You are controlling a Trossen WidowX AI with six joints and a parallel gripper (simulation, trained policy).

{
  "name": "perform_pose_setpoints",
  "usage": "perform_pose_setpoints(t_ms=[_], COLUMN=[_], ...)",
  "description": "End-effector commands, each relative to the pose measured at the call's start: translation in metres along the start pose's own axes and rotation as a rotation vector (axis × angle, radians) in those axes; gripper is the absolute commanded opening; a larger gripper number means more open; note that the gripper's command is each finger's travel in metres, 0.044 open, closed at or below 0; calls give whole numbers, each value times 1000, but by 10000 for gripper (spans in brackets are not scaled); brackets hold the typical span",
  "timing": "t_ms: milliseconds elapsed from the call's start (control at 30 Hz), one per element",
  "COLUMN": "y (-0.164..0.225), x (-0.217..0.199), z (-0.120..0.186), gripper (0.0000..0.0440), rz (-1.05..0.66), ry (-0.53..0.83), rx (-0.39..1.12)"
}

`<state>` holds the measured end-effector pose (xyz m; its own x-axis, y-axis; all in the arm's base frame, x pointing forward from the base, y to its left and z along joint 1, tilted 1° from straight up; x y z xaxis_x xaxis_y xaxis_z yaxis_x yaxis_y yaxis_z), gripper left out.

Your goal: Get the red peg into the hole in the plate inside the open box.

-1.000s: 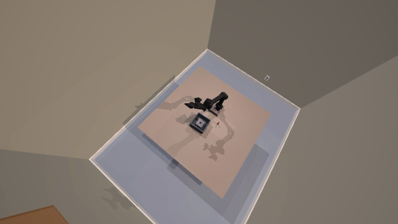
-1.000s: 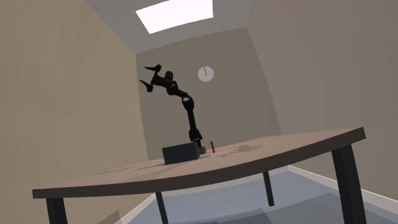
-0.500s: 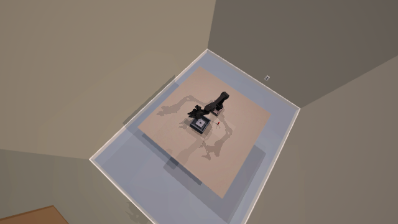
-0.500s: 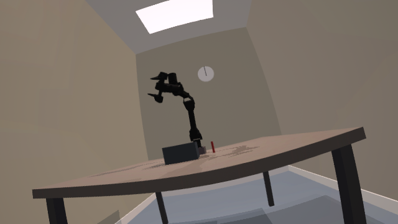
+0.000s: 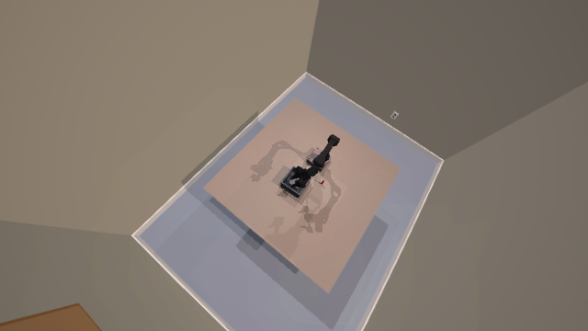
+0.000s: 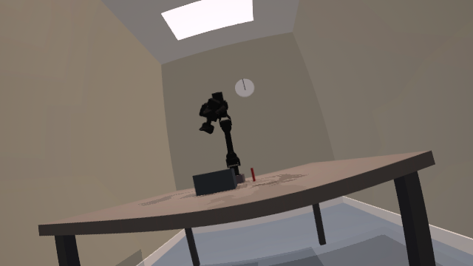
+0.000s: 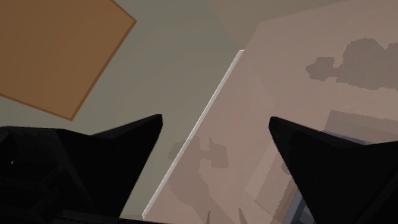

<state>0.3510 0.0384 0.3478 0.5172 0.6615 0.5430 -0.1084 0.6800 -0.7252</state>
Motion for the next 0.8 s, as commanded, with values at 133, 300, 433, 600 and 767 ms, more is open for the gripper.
perform_pose_setpoints(t_ms=[133, 300, 433, 600, 767], y=[52, 82, 104, 129, 151], x=[-12, -22, -32, -48, -65], z=[27, 48, 66, 89, 110], gripper=[440, 440, 440, 440, 440], rz=[117, 194, 252, 315, 369], ry=[64, 110, 155, 228, 314], rx=[236, 383, 500, 642, 767])
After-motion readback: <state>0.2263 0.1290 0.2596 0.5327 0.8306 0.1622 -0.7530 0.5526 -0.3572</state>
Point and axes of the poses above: the point midway between the two fingers, 35 mm back from their tips, its own z axis back along the fingers, its own x axis across the jaws, y = z × x, the point moved 8 cm from there along z, back along the fingers, and after that the axes turned 9 degrees about z, right-handed, at the moved point
